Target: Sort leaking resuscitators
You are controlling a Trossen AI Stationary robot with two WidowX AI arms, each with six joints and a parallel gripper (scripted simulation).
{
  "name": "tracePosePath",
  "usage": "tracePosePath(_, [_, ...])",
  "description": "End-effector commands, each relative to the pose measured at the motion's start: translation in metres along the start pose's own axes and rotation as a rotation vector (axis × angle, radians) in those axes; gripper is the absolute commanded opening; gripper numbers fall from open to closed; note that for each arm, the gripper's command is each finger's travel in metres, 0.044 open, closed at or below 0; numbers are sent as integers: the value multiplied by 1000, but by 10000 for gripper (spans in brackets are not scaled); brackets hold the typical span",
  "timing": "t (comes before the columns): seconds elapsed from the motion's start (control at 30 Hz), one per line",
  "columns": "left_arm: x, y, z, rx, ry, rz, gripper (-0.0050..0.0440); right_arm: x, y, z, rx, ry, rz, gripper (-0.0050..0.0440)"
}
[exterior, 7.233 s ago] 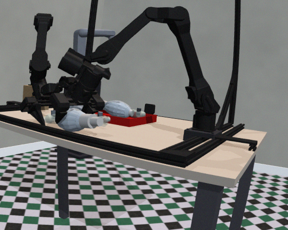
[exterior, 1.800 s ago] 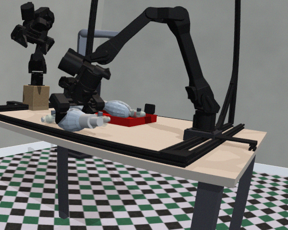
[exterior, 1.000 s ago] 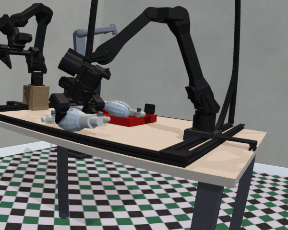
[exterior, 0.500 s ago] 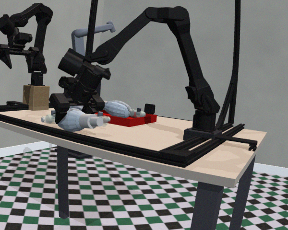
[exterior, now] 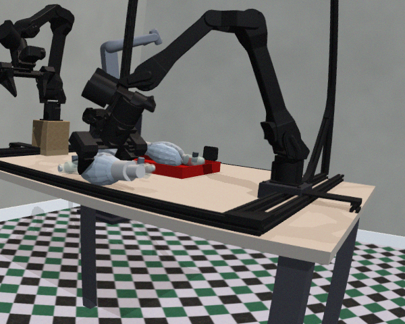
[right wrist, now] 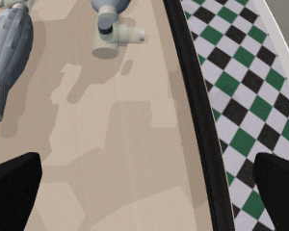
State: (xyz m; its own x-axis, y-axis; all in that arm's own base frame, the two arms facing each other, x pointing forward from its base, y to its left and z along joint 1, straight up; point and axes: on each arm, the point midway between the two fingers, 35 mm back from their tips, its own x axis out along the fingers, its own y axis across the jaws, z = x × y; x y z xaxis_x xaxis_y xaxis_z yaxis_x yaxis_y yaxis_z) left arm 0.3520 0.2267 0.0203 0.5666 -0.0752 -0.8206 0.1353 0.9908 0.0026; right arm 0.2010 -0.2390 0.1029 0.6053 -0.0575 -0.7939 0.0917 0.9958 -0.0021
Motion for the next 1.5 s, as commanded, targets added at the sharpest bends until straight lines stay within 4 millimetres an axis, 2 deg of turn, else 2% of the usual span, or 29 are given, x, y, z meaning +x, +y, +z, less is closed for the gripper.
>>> tracePosePath(0.0, [0,0,0,2,2,1,440,-1,0,0,-1,-1,-1,440])
tracePosePath(0.07, [0,0,0,2,2,1,440,-1,0,0,-1,-1,-1,440])
tracePosePath(0.1, [-57,0,39,2,1,2,440,0,0,-1,0,0,-2,440])
tracePosePath(0.13, [-58,0,40,2,1,2,440,0,0,-1,0,0,-2,440])
tracePosePath(0.2, [-74,0,51,2,1,2,440,0,0,-1,0,0,-2,440])
tracePosePath(0.63, [-74,0,51,2,1,2,440,0,0,-1,0,0,-2,440])
tracePosePath(0.83, [-141,-57,39,64,-89,90,440,0,0,0,-1,-1,-2,440])
tracePosePath(1.0, [-175,-104,13,117,-168,166,440,0,0,0,-1,-1,-2,440])
tracePosePath(1.23, [-172,-102,14,115,-160,159,440,0,0,0,0,0,-1,440])
tracePosePath(1.47, [-182,-123,-2,141,-203,200,440,0,0,0,0,0,-1,440])
